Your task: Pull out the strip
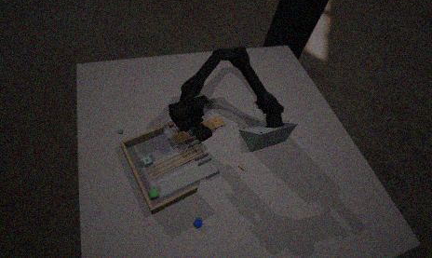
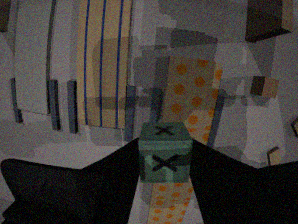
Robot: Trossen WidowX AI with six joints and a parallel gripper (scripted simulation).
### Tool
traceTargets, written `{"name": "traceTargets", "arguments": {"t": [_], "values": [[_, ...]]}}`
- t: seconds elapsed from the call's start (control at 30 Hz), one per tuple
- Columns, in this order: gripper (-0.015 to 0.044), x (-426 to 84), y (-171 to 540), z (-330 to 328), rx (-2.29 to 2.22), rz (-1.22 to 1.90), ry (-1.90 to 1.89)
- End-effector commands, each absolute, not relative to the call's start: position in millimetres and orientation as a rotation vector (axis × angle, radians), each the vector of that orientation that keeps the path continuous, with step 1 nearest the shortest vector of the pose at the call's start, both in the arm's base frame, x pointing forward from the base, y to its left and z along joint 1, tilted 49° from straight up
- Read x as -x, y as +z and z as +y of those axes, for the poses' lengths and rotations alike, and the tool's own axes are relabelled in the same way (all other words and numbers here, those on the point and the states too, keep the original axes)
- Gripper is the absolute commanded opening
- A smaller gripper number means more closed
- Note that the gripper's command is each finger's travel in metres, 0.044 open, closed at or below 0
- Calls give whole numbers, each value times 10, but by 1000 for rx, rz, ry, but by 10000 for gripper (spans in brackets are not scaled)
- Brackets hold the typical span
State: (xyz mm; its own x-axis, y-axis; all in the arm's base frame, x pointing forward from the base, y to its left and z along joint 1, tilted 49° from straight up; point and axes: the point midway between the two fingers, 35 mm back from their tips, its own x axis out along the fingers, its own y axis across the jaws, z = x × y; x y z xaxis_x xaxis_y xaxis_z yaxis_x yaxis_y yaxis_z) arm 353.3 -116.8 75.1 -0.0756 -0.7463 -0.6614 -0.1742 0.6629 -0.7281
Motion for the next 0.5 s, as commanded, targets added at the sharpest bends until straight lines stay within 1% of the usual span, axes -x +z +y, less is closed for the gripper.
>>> {"name": "traceTargets", "arguments": {"t": [0.0,0.47], "values": [[0,-3415,717,-1116,769,1615,-559],[0,-2915,596,-961,769,1618,-557]]}}
